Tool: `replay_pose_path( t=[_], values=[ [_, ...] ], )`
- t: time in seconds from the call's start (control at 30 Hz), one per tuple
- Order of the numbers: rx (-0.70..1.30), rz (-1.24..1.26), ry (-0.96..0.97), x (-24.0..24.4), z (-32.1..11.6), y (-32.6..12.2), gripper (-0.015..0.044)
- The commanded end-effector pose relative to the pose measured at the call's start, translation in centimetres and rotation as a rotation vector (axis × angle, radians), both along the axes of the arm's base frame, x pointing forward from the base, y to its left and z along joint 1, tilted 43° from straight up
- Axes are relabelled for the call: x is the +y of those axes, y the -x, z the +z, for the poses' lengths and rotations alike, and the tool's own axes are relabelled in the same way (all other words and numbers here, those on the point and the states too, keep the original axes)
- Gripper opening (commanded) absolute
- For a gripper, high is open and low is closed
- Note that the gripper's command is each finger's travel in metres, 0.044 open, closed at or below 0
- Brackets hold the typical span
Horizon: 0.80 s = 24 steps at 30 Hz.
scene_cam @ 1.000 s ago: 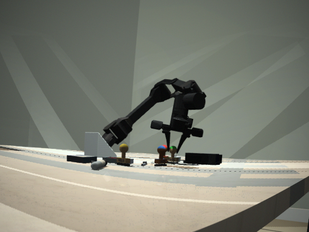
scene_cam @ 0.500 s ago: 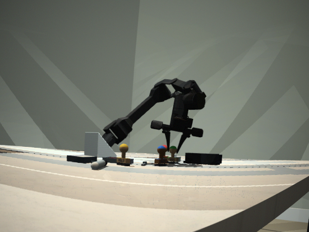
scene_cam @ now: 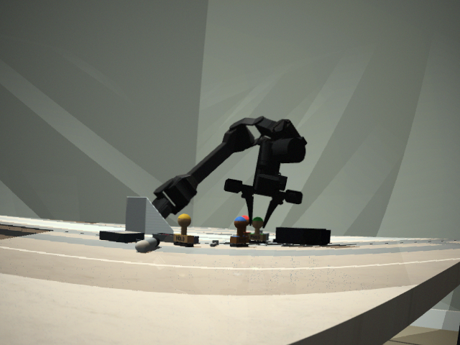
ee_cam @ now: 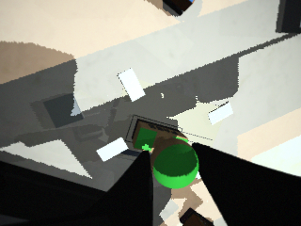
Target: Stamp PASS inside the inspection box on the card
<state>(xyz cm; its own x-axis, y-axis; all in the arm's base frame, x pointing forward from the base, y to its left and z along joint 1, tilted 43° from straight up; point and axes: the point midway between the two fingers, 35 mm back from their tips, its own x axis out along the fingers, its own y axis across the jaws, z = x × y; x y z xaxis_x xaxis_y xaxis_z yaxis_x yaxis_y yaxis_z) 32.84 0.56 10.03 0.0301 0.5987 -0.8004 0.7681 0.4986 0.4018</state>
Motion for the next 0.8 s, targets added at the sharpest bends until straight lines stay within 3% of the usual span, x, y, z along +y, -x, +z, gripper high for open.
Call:
replay_pose_path(
  t=[0.0, 0.77],
  values=[
    [-0.002, 0.0, -0.005, 0.26, -0.06, -0.09, 0.0],
    [-0.002, 0.0, -0.005, -0.02, 0.23, -0.04, 0.0]
  ],
)
